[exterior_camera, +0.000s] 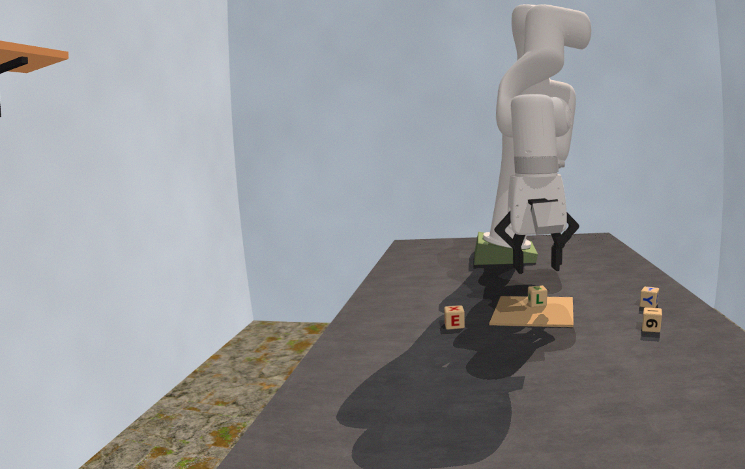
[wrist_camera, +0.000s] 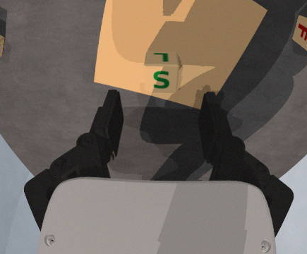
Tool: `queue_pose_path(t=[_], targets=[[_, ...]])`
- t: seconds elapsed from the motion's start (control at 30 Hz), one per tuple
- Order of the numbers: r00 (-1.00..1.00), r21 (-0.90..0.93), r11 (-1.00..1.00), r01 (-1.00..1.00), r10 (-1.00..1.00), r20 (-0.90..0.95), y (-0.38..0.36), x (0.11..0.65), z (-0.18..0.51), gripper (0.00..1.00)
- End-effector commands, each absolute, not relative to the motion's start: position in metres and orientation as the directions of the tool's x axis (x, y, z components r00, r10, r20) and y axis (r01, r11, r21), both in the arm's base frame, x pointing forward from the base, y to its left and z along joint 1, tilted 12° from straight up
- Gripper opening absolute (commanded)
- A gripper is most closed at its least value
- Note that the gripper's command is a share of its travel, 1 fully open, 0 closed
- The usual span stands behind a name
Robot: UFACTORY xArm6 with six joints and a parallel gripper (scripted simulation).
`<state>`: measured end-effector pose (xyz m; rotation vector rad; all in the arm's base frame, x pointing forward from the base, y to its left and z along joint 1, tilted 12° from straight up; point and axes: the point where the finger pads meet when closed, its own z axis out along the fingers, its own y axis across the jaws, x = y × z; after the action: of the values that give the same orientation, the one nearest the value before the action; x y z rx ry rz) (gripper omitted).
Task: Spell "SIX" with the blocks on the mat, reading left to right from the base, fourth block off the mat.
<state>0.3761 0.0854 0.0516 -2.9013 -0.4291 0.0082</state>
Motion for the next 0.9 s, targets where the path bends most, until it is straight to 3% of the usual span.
queue_pose_path(t=[0.0,0.87], targets=[[0.958,-0.205,-0.936,0.286,0.287,0.028,0.087,0.377,0.045,0.69],[0.958,-0.205,-0.936,0.286,0.287,0.028,0.09,0.376,0.03,0.69]])
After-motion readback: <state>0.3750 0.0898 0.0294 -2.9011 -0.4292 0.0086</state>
